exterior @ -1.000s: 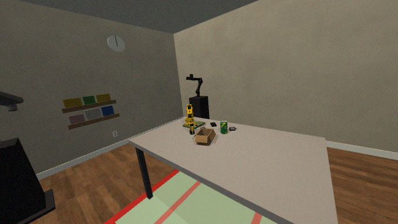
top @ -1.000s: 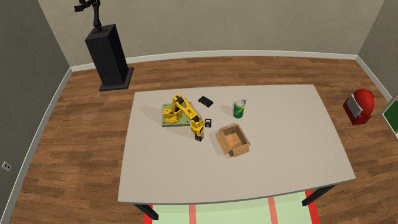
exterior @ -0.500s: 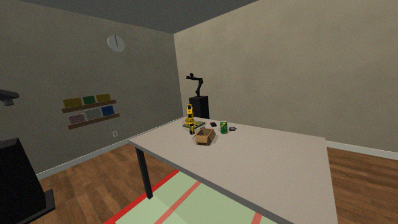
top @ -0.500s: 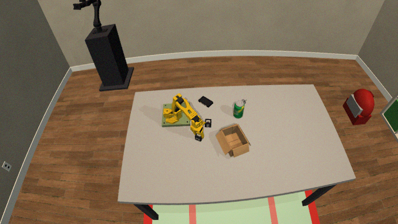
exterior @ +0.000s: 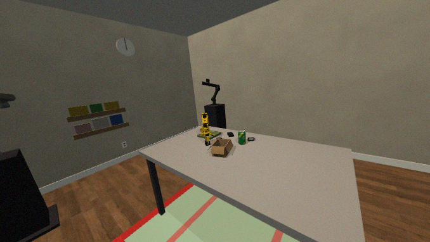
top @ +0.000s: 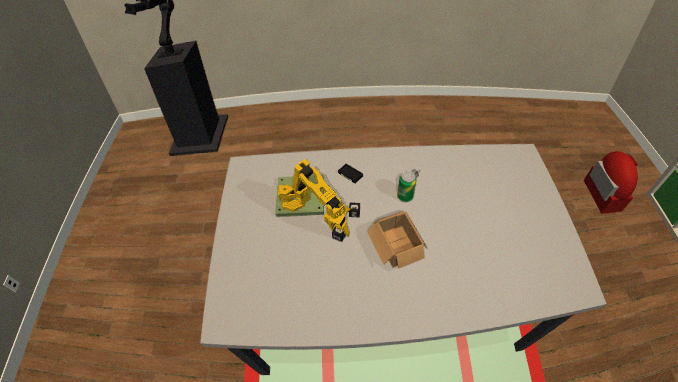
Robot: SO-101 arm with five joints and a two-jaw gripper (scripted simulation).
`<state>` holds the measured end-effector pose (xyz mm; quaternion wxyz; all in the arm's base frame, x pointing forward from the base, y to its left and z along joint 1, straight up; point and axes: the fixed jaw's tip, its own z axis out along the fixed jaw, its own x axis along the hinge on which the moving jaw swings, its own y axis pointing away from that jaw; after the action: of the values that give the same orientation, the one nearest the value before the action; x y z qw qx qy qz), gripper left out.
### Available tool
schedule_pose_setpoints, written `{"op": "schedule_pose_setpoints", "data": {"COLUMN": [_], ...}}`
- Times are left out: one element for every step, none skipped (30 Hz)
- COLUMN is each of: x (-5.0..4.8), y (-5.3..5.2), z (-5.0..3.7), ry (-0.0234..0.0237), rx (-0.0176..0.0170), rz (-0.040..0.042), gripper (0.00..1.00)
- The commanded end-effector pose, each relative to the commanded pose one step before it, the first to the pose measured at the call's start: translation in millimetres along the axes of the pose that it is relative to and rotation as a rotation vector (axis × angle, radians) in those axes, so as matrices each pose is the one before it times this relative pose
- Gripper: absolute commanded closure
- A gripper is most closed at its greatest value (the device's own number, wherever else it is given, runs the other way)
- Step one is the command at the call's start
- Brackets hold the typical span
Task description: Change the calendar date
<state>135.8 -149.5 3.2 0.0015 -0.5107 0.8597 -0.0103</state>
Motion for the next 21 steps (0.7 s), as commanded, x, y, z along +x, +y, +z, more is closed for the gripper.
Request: {"op": "schedule_pose_setpoints", "data": {"x": [0.291, 0.0, 0.0, 0.0, 0.0, 0.0, 0.0, 0.0, 0.011, 0.021, 0.042, 0.057, 0.078, 0.092, 0.107, 0.109, 0.112, 0.109, 0.095, 0.075, 0.05], "y": [4.83, 0.0, 0.0, 0.0, 0.0, 0.0, 0.0, -0.01, -0.03, -0.06, -0.12, -0.17, -0.23, -0.28, -0.32, -0.34, -0.34, -0.32, -0.29, -0.23, -0.16], "z": [4.741, 0.0, 0.0, 0.0, 0.0, 0.0, 0.0, -0.018, -0.133, -0.332, -0.61, -0.93, -1.286, -1.659, -2.027, -2.393, -2.73, -3.035, -3.298, -3.507, -3.654], "ry": [-0.00924, 0.0, 0.0, 0.0, 0.0, 0.0, 0.0, 0.0, 0.0, 0.0, 0.0, 0.0, 0.0, 0.0, 0.0, 0.0, 0.0, 0.0, 0.0, 0.0, 0.0], "rx": [-0.02332, 0.0, 0.0, 0.0, 0.0, 0.0, 0.0, 0.0, 0.0, 0.0, 0.0, 0.0, 0.0, 0.0, 0.0, 0.0, 0.0, 0.0, 0.0, 0.0, 0.0], "rz": [0.00103, 0.0, 0.0, 0.0, 0.0, 0.0, 0.0, 0.0, 0.0, 0.0, 0.0, 0.0, 0.0, 0.0, 0.0, 0.0, 0.0, 0.0, 0.0, 0.0, 0.0], "gripper": [0.65, 0.64, 0.64, 0.64, 0.64, 0.64, 0.64, 0.64, 0.64, 0.64, 0.64, 0.64, 0.64, 0.64, 0.64, 0.64, 0.64, 0.64, 0.64, 0.64, 0.64]}}
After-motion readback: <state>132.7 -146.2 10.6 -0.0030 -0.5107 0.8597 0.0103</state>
